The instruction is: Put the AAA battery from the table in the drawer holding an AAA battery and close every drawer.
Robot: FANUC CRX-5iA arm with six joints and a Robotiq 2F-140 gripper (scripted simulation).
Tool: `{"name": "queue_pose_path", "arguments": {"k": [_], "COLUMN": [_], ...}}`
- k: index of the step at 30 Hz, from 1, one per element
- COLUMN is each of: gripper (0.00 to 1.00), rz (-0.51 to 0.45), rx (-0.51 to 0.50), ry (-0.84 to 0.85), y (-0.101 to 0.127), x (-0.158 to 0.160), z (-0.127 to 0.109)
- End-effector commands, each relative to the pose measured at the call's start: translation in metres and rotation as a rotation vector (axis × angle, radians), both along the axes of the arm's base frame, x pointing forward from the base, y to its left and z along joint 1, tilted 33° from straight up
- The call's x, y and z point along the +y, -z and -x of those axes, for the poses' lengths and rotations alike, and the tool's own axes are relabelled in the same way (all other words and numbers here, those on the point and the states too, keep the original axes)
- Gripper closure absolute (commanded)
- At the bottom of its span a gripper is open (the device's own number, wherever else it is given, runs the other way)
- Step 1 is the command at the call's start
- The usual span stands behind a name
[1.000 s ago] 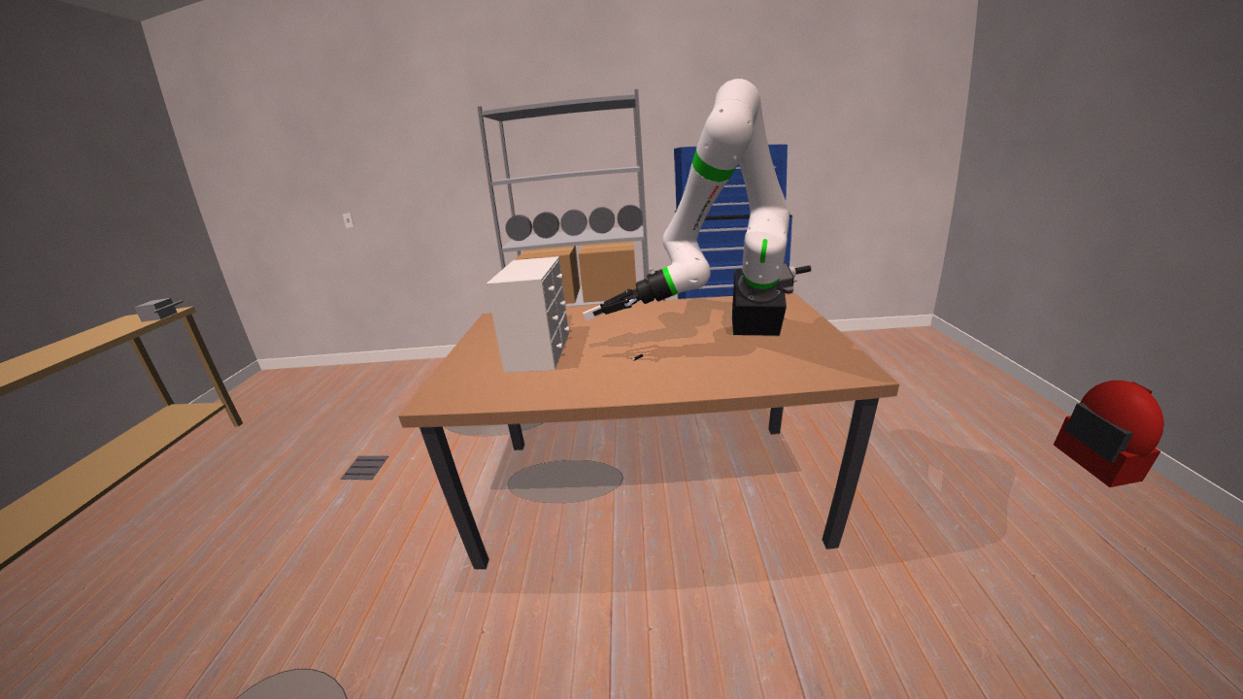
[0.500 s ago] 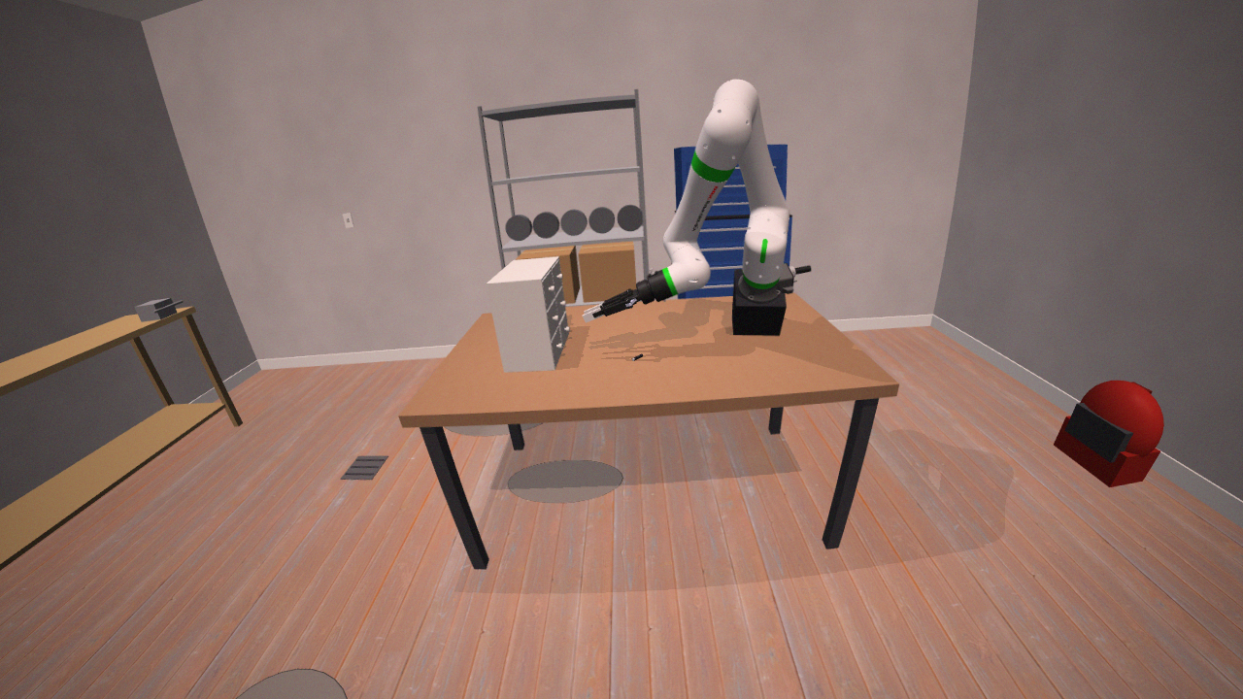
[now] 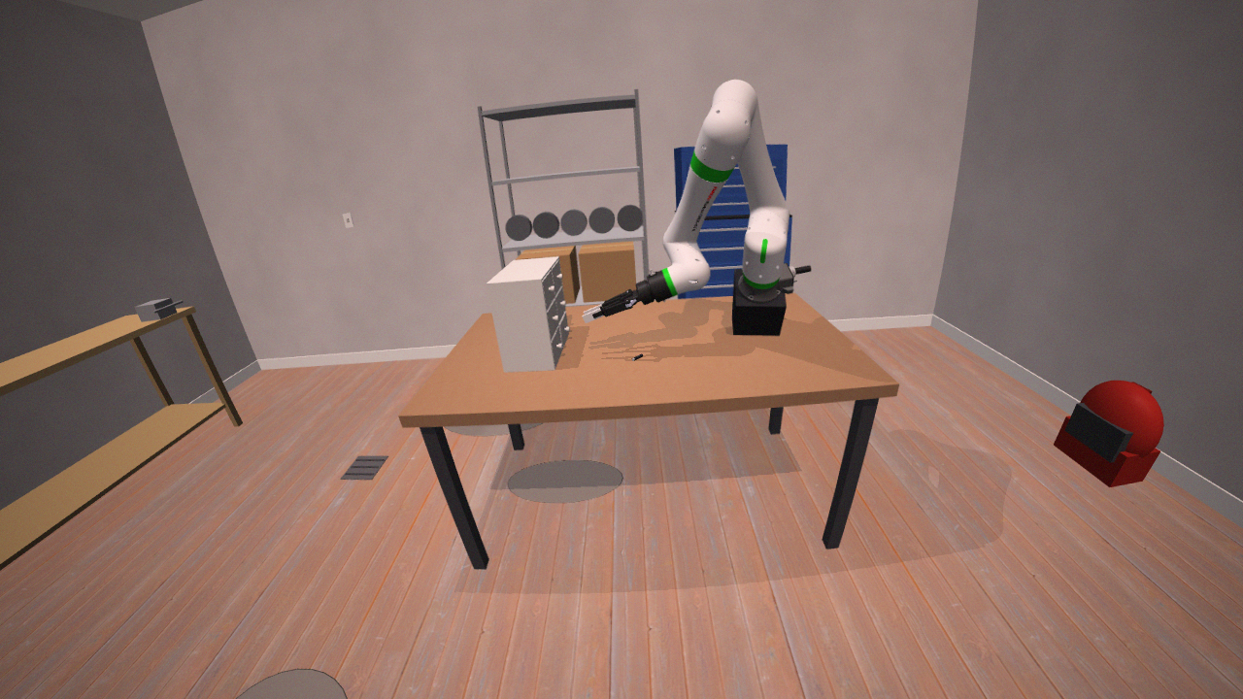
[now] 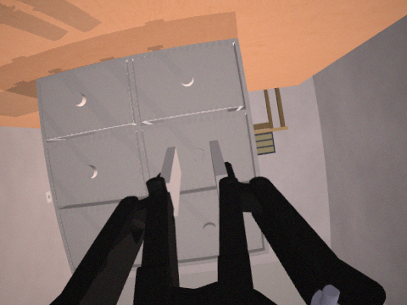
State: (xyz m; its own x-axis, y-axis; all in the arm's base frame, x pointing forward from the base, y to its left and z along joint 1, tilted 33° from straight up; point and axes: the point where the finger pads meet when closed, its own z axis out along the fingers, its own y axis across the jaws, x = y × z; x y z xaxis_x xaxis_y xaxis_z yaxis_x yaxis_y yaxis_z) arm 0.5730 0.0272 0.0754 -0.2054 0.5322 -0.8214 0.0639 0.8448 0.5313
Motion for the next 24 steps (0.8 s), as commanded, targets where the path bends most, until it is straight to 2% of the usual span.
{"name": "queue_pose_path", "arguments": {"k": [1, 7, 21, 24], "gripper": [0.8, 0.8, 0.8, 0.8], "rz": [0.001, 0.001, 0.001, 0.001], "rx": [-0.001, -0.001, -0.001, -0.001], "ry": [0.001, 0.001, 0.001, 0.001], "y": [0.003, 0.012, 0.065, 0.069], "x": [0.002, 0.007, 0.036, 0.038], "z": [-0.004, -0.013, -0.065, -0.068]}}
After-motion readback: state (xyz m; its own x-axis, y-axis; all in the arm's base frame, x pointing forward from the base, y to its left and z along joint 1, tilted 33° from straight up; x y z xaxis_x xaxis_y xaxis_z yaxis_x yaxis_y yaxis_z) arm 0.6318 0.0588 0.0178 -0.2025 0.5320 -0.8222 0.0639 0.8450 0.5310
